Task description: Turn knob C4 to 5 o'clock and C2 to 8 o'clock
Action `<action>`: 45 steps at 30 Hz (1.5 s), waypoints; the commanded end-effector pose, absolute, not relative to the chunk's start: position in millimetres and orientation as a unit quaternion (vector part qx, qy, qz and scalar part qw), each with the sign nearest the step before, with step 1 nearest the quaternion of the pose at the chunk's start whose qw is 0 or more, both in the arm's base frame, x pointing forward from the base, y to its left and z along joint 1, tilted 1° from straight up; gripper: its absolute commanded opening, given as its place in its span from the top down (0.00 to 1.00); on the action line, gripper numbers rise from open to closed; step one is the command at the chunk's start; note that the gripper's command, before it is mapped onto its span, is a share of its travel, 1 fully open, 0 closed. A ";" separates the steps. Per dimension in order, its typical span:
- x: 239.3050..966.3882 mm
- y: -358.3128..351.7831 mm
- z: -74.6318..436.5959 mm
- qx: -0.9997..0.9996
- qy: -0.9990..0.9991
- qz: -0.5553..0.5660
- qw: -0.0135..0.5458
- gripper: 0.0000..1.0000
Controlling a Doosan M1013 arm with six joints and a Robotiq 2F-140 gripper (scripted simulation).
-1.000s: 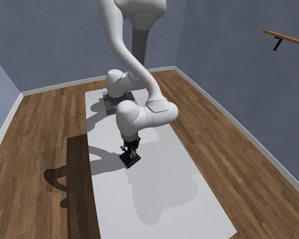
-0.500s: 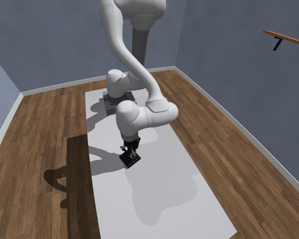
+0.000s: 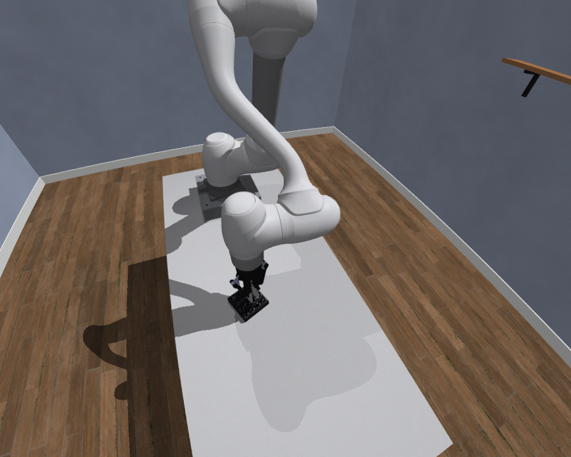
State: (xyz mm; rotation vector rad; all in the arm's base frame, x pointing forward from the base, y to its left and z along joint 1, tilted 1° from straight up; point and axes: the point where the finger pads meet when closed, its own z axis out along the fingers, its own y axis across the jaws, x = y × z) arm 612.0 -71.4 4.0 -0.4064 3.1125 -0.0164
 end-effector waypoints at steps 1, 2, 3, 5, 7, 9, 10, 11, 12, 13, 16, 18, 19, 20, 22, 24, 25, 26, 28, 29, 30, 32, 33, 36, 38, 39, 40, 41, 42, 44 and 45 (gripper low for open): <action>612.0 -71.4 4.1 -0.129 0.992 -0.005 0.001 0.88; 612.0 -71.4 4.1 -0.129 0.992 -0.005 0.001 0.88; 612.0 -71.4 4.1 -0.129 0.992 -0.005 0.001 0.88; 612.0 -71.4 4.1 -0.129 0.992 -0.005 0.001 0.88; 612.0 -71.4 4.1 -0.129 0.992 -0.005 0.001 0.88; 612.0 -71.4 4.1 -0.129 0.992 -0.005 0.001 0.88; 612.0 -71.4 4.0 -0.129 0.992 -0.005 0.001 0.88; 612.0 -71.4 3.8 -0.129 0.992 -0.005 0.001 0.88; 612.0 -71.4 3.6 -0.129 0.992 -0.005 0.001 0.88; 612.0 -71.4 3.3 -0.129 0.992 -0.005 0.001 0.88; 612.0 -71.4 2.4 -0.129 0.992 -0.005 0.001 0.88; 612.0 -71.4 1.8 -0.129 0.992 -0.005 0.001 0.88; 612.0 -71.4 1.1 -0.129 0.992 -0.005 0.001 0.88; 612.0 -71.4 0.4 -0.129 0.992 -0.005 0.001 0.88; 612.0 -71.4 -1.2 -0.129 0.992 -0.005 0.001 0.88; 612.0 -71.5 -2.9 -0.129 0.992 -0.005 0.001 0.88; 612.0 -71.5 -3.8 -0.129 0.992 -0.005 0.001 0.88; 612.0 -71.5 -4.7 -0.129 0.992 -0.005 0.001 0.88; 612.0 -71.5 -6.2 -0.129 0.992 -0.005 0.001 0.88; 612.0 -71.5 -7.0 -0.129 0.992 -0.005 0.001 0.88; 612.0 -71.5 -7.6 -0.129 0.992 -0.005 0.001 0.88; 612.0 -71.5 -8.7 -0.129 0.992 -0.005 0.001 0.88; 612.0 -71.5 -8.7 -0.129 0.992 -0.005 0.001 0.88; 612.0 -71.5 -9.4 -0.129 0.992 -0.005 0.001 0.88; 612.0 -71.5 -9.8 -0.129 0.992 -0.005 0.001 0.88; 612.0 -71.5 -9.8 -0.129 0.992 -0.005 0.001 0.88; 612.0 -71.5 -9.9 -0.129 0.992 -0.005 0.001 0.88; 612.0 -71.5 -9.9 -0.129 0.992 -0.005 0.001 0.88; 612.0 -71.5 -9.9 -0.129 0.992 -0.005 0.001 0.88; 612.0 -71.5 -9.9 -0.129 0.992 -0.005 0.001 0.88; 612.0 -71.5 -9.9 -0.129 0.992 -0.005 0.001 0.88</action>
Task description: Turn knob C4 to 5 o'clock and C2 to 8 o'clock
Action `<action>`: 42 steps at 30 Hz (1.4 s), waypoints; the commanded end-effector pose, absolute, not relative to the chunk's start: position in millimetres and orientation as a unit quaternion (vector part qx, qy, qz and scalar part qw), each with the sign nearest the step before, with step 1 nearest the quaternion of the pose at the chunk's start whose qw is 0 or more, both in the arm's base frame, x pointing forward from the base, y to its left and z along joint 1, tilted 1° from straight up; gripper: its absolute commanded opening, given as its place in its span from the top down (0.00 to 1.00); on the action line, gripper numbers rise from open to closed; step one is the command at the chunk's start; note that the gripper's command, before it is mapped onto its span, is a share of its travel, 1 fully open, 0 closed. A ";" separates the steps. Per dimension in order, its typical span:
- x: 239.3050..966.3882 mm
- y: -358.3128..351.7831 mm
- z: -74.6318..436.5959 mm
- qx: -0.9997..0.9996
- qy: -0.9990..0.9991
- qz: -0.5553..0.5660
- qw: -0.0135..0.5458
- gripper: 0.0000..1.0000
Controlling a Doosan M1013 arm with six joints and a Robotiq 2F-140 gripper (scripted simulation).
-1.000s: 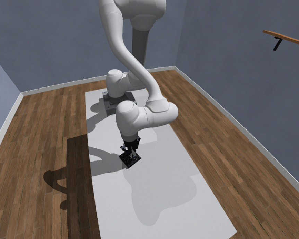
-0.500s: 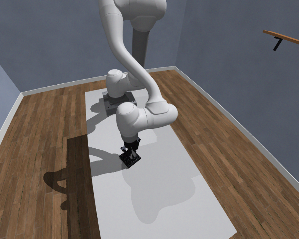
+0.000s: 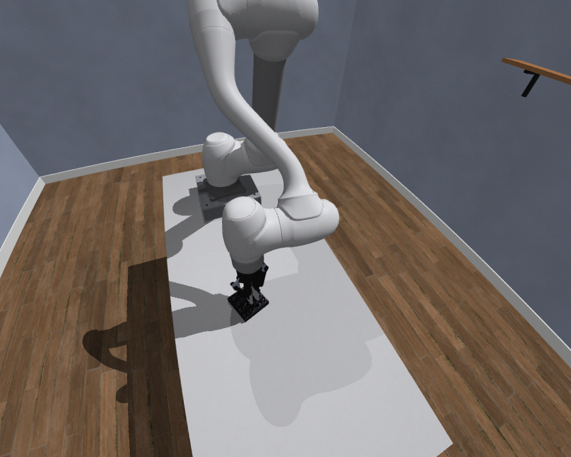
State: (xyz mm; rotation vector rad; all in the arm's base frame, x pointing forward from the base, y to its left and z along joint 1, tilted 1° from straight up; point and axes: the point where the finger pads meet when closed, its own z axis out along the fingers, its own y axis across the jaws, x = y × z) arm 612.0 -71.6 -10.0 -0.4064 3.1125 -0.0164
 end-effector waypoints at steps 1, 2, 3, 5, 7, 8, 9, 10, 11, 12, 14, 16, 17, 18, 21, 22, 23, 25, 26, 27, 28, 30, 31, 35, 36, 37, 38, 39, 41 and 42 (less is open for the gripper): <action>612.0 -71.5 -9.9 -0.129 0.992 -0.005 0.001 0.88; 612.0 -71.5 -9.9 -0.129 0.992 -0.005 0.001 0.88; 612.0 -71.5 -9.9 -0.129 0.992 -0.005 0.001 0.88; 612.0 -71.5 -9.9 -0.129 0.992 -0.005 0.001 0.88; 612.0 -71.5 -9.9 -0.129 0.992 -0.005 0.001 0.88; 612.0 -71.5 -9.9 -0.129 0.992 -0.005 0.001 0.88; 612.0 -71.5 -9.9 -0.129 0.992 -0.005 0.001 0.88; 612.0 -71.5 -9.9 -0.129 0.992 -0.005 0.001 0.88; 612.0 -71.5 -9.9 -0.129 0.992 -0.005 0.001 0.88; 612.0 -71.5 -9.9 -0.129 0.992 -0.005 0.001 0.88; 612.0 -71.5 -9.9 -0.129 0.992 -0.005 0.001 0.88; 612.0 -71.5 -9.9 -0.129 0.992 -0.005 0.001 0.88; 612.0 -71.5 -9.9 -0.129 0.992 -0.005 0.001 0.88; 612.0 -71.5 -9.9 -0.129 0.992 -0.005 0.001 0.88; 612.0 -71.5 -9.9 -0.129 0.992 -0.005 0.001 0.88; 612.0 -71.5 -9.9 -0.129 0.992 -0.005 0.001 0.88; 612.0 -71.5 -9.9 -0.129 0.992 -0.005 0.001 0.88; 612.0 -71.5 -9.9 -0.129 0.992 -0.005 0.001 0.88; 612.0 -71.5 -9.9 -0.129 0.992 -0.005 0.001 0.88; 612.0 -71.5 -9.9 -0.129 0.992 -0.005 0.001 0.88; 612.0 -71.5 -9.9 -0.129 0.992 -0.005 0.001 0.88; 612.0 -71.5 -9.9 -0.129 0.992 -0.005 0.001 0.88; 612.0 -71.5 -9.9 -0.129 0.992 -0.005 0.001 0.95; 612.0 -71.5 -9.9 -0.129 0.992 -0.005 0.001 0.95; 612.0 -71.5 -9.9 -0.129 0.992 -0.005 0.001 0.95; 612.0 -71.5 -9.9 -0.129 0.992 -0.005 0.001 0.95; 612.0 -71.5 -9.9 -0.129 0.992 -0.005 0.001 0.95; 612.0 -71.5 -9.9 -0.129 0.992 -0.005 0.001 0.95; 612.0 -71.5 -9.9 -0.129 0.992 -0.005 0.001 0.95; 612.0 -71.5 -9.9 -0.129 0.992 -0.005 0.001 0.95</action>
